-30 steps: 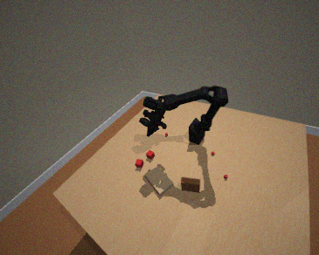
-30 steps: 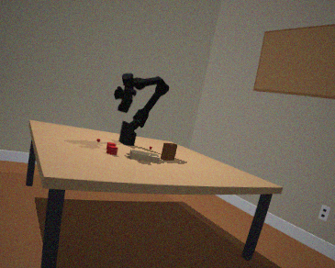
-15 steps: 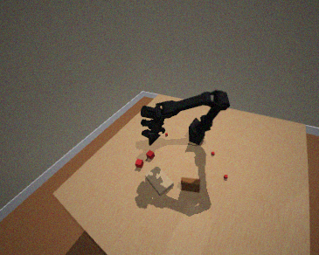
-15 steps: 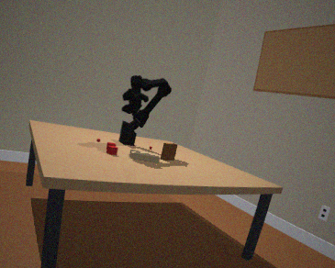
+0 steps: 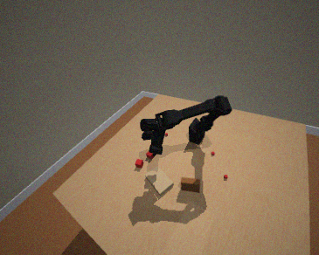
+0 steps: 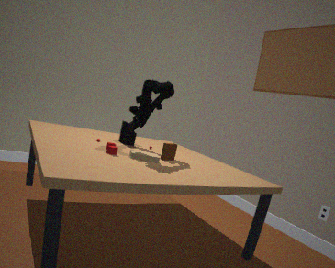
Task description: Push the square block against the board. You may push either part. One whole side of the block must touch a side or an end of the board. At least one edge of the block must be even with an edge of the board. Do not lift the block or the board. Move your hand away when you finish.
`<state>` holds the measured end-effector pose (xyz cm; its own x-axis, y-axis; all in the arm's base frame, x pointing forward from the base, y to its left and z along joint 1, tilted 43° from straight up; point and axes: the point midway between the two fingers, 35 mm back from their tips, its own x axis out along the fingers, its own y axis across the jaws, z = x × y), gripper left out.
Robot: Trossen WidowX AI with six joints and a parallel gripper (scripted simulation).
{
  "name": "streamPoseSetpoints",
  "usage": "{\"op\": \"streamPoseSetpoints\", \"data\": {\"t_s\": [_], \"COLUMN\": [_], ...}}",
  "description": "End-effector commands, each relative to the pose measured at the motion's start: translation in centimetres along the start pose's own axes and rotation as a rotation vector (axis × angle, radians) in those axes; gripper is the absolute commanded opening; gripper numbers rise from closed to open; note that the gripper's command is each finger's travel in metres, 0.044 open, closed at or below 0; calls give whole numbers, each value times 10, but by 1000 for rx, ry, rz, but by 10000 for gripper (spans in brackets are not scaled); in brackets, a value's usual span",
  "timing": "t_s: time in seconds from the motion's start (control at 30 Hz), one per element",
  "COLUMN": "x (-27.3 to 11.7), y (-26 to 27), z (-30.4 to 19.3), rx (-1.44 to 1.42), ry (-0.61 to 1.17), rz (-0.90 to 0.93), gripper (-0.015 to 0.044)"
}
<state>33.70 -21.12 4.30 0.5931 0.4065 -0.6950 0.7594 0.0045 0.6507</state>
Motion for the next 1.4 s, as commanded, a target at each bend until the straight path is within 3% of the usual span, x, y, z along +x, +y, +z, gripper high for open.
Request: {"op": "streamPoseSetpoints", "data": {"t_s": [0.0,0.53,1.37], "x": [8,34,57], "y": [17,66,124], "z": [-10,-62,-184], "rx": [-121,-561,-1341], "ry": [24,179,532], "rz": [-22,-81,-69], "gripper": [0,0,0]}}
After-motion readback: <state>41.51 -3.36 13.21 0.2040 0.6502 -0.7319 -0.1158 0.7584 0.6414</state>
